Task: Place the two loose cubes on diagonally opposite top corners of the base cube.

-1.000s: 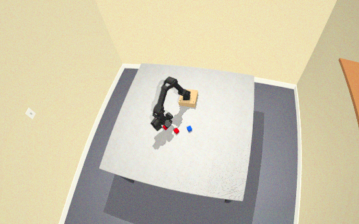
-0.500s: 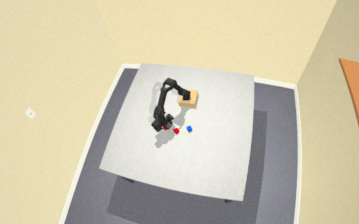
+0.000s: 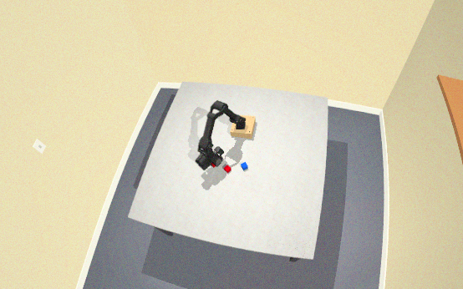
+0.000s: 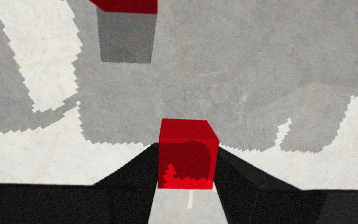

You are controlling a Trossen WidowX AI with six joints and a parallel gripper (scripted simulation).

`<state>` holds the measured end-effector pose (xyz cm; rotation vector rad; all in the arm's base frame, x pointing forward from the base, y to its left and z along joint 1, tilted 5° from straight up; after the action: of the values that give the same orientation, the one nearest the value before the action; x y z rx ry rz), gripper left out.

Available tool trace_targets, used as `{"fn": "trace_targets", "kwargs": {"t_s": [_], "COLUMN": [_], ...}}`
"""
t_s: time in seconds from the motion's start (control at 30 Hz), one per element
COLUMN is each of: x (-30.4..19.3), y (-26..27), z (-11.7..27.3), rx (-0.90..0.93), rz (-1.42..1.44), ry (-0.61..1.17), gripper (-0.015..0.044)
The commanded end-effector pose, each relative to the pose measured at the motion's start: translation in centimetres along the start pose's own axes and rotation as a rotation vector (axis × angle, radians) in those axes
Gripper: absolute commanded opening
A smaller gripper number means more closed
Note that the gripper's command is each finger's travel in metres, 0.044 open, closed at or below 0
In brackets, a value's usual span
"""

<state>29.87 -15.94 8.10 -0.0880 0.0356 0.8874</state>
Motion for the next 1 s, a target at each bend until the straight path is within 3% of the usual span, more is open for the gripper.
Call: {"fn": "trace_targets", "kwargs": {"t_s": [0.0,0.97], "x": [0.0,0.0], "y": [-0.4,0.0], "z": [1.2,10.4], "rx": [-0.013,-0.013], "rz": [0.001,0.001], "ry": [0.0,0.0], "gripper": [0.0105,0.0105]}}
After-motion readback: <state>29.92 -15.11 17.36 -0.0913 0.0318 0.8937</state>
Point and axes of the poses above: the point midway between the two fingers, 35 mm back from their tips, its own z axis back along the fingers, its own y axis across the jaws, x = y × z, the point moved 7 cm from there along z, back along the fingers
